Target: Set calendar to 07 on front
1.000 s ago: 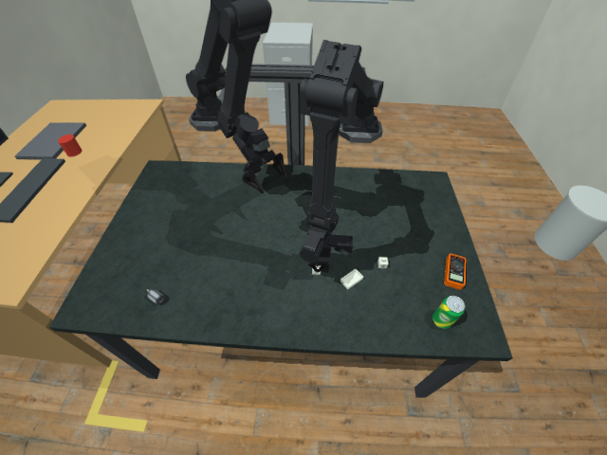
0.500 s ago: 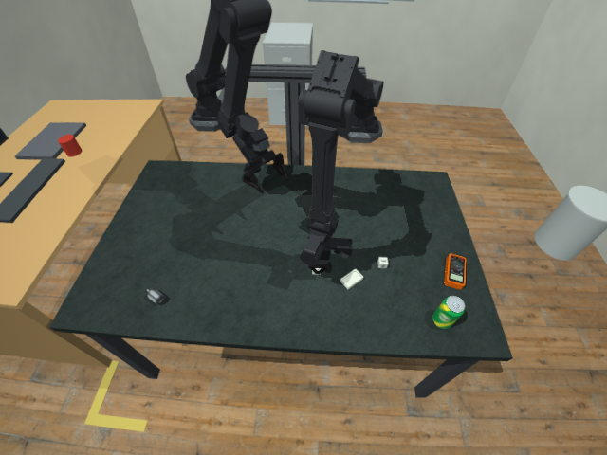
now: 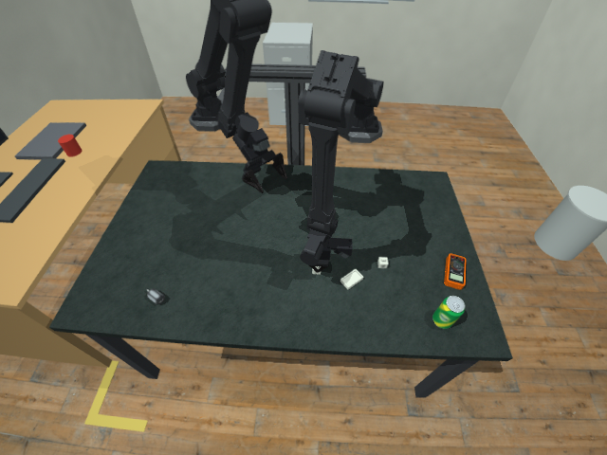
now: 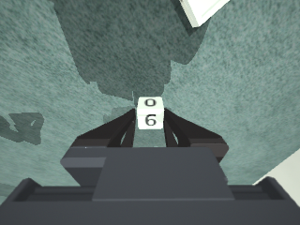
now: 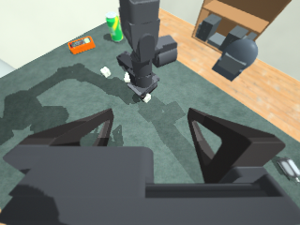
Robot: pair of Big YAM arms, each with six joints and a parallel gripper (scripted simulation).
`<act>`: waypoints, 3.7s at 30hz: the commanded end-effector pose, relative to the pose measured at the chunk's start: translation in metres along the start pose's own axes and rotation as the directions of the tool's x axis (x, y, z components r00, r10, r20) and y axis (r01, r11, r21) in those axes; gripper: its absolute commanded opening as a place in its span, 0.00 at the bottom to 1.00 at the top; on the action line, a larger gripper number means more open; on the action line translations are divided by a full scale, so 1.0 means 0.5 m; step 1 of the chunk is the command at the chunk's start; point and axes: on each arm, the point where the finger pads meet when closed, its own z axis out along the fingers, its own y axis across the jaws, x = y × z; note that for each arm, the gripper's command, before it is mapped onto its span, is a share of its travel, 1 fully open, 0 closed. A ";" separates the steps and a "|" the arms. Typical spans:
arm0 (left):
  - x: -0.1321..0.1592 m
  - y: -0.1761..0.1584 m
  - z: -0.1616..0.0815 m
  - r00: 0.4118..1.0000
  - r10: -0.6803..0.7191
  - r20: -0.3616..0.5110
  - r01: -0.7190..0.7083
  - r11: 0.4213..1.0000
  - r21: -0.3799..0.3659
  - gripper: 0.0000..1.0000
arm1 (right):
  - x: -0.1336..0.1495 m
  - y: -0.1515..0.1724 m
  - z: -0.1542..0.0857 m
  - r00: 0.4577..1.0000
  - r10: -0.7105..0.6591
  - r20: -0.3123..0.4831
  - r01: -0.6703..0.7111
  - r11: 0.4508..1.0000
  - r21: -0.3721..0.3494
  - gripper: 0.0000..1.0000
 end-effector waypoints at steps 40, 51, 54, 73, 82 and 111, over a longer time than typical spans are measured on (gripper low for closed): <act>-0.087 -0.027 -0.098 0.998 0.061 0.006 -0.061 0.998 -0.025 0.24 | -0.043 0.035 0.057 1.000 -0.013 0.005 0.013 0.999 -0.040 1.00; -0.202 -0.089 -0.093 1.000 0.005 0.006 -0.005 0.999 -0.031 0.24 | -0.130 0.078 0.147 0.999 -0.034 0.005 0.034 0.996 -0.076 1.00; -0.202 -0.089 -0.093 1.000 0.001 0.005 -0.001 1.000 -0.031 0.24 | -0.123 0.078 0.142 0.999 -0.035 -0.002 0.034 0.996 -0.076 1.00; -0.202 -0.096 -0.093 0.781 0.624 -0.008 -0.624 0.781 -0.018 0.24 | -0.130 0.078 0.142 0.999 -0.042 0.013 0.043 0.996 -0.075 1.00; -0.202 -0.090 -0.093 0.499 0.866 -0.017 -0.866 0.499 -0.016 0.24 | -0.130 0.078 0.142 0.999 -0.042 0.013 0.043 0.996 -0.075 1.00; -0.201 -0.095 -0.093 -0.524 0.851 -0.009 -0.851 -0.524 0.004 0.24 | -0.130 0.078 0.142 0.999 -0.042 0.013 0.043 0.996 -0.075 1.00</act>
